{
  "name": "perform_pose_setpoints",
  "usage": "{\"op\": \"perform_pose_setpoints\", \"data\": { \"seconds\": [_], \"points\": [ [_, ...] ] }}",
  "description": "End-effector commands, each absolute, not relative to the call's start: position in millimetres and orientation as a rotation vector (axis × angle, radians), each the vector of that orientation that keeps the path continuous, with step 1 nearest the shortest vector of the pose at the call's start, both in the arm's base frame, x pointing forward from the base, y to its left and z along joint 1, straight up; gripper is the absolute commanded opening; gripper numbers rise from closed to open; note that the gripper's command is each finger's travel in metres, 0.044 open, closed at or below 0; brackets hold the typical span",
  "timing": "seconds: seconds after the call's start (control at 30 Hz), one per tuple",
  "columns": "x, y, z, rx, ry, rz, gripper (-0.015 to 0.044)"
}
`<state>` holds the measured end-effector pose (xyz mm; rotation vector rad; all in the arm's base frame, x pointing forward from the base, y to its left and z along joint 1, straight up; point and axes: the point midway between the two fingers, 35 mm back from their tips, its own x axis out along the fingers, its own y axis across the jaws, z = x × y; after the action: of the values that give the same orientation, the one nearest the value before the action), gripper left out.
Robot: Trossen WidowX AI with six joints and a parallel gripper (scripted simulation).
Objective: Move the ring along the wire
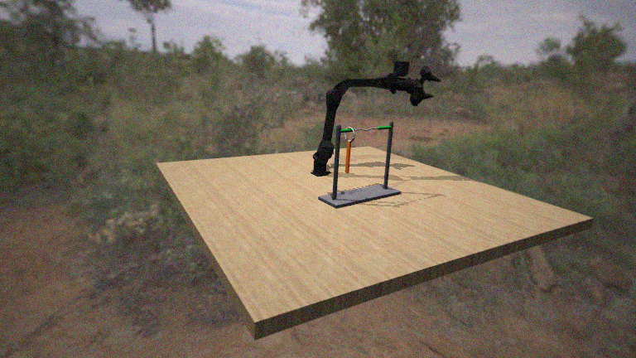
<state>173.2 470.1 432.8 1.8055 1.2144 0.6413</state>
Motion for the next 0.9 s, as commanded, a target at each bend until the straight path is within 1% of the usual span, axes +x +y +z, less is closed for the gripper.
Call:
{"op": "perform_pose_setpoints", "data": {
  "seconds": [0.0,0.1,0.27,0.57,0.87],
  "points": [
    [174,470,433,1.806,1.212,0.641,0.0374],
    [190,461,433,1.806,1.169,0.639,0.0295],
    [245,425,434,1.8,1.011,0.624,0.0164],
    [333,338,436,1.753,0.714,0.569,0.016],
    [392,235,437,1.662,0.437,0.479,0.016]
  ]
}}
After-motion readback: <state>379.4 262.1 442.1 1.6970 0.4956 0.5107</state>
